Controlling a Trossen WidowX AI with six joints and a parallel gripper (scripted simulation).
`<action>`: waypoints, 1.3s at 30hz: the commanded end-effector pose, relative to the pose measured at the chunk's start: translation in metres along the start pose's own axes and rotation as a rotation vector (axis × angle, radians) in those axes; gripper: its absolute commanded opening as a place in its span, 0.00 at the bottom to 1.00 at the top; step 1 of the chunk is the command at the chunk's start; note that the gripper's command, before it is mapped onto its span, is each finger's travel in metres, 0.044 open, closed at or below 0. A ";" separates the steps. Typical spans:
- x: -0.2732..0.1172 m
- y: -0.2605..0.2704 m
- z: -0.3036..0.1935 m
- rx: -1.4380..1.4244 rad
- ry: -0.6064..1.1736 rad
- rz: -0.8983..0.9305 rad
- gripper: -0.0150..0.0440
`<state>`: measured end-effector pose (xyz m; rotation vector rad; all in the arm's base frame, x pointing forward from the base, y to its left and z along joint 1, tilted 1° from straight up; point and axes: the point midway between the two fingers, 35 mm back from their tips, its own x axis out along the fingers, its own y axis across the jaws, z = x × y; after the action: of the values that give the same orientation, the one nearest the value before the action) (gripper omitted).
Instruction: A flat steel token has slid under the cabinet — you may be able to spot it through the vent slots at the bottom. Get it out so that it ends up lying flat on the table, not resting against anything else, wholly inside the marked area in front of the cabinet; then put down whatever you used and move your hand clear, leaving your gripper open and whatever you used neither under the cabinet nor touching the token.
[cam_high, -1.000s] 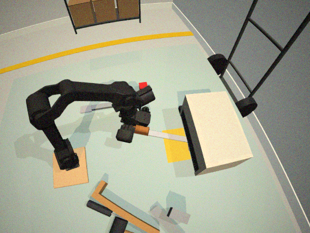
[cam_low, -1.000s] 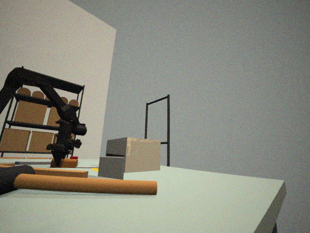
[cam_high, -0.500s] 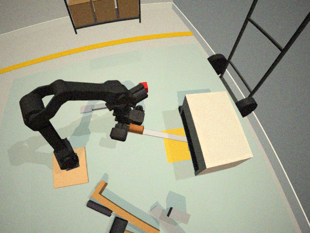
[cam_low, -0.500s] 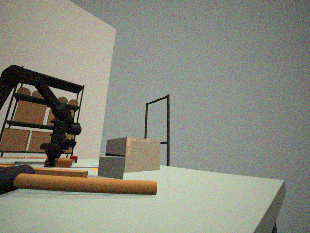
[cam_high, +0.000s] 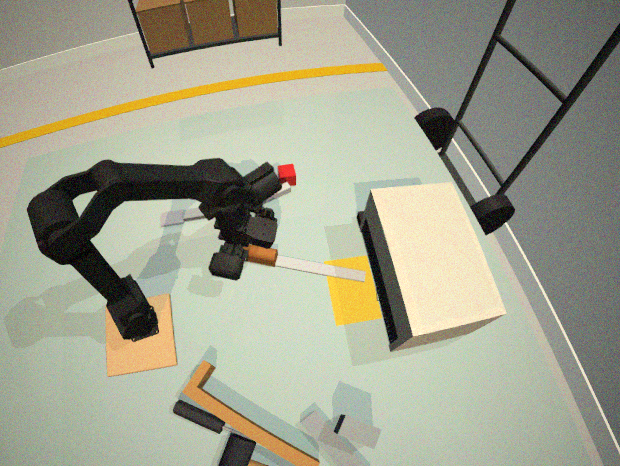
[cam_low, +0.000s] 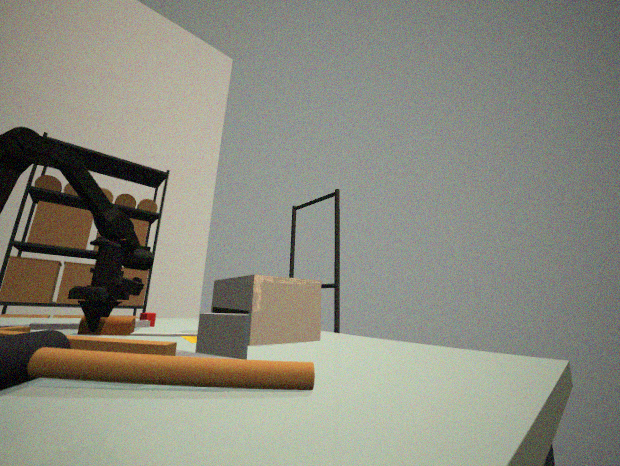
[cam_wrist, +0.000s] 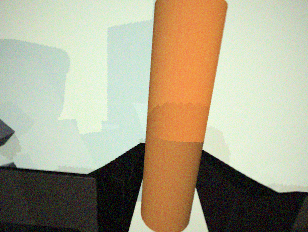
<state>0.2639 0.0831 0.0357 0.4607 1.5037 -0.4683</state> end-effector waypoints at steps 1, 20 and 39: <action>0.000 0.000 0.000 0.000 0.000 0.000 0.25; -0.003 0.001 -0.022 0.000 0.002 0.000 0.25; -0.004 0.001 -0.027 -0.099 0.002 0.000 0.25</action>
<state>0.2410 0.0990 0.0381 0.4056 1.5218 -0.4157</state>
